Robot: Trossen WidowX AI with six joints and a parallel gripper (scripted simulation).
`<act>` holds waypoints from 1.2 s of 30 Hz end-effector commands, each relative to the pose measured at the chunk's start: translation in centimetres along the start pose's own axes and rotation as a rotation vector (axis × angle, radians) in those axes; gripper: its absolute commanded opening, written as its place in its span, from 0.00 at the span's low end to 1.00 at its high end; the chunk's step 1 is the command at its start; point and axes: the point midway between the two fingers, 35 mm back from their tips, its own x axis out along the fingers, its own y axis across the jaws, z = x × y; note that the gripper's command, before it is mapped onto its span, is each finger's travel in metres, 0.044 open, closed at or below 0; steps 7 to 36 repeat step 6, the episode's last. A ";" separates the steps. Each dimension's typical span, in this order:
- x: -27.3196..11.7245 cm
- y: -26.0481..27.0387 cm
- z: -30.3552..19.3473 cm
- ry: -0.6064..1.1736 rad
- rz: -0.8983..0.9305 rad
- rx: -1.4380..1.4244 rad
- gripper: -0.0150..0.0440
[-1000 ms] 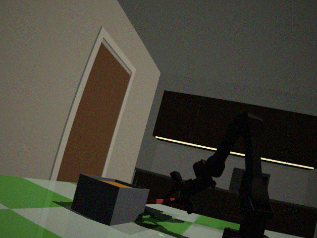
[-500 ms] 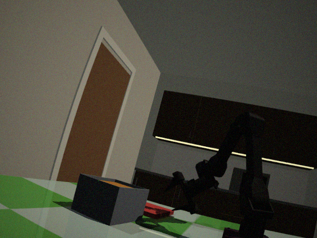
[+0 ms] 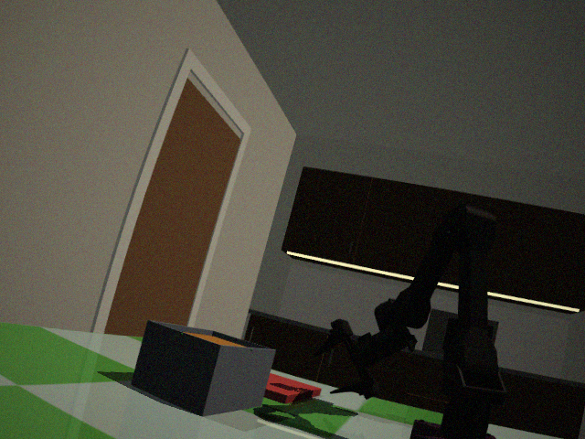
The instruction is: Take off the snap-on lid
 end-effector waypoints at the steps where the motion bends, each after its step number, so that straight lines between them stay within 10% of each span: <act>1: -0.6 -0.7 -0.2 0.006 -0.002 0.002 1.00; 36: -1.4 -1.3 -0.2 0.006 -0.003 0.002 1.00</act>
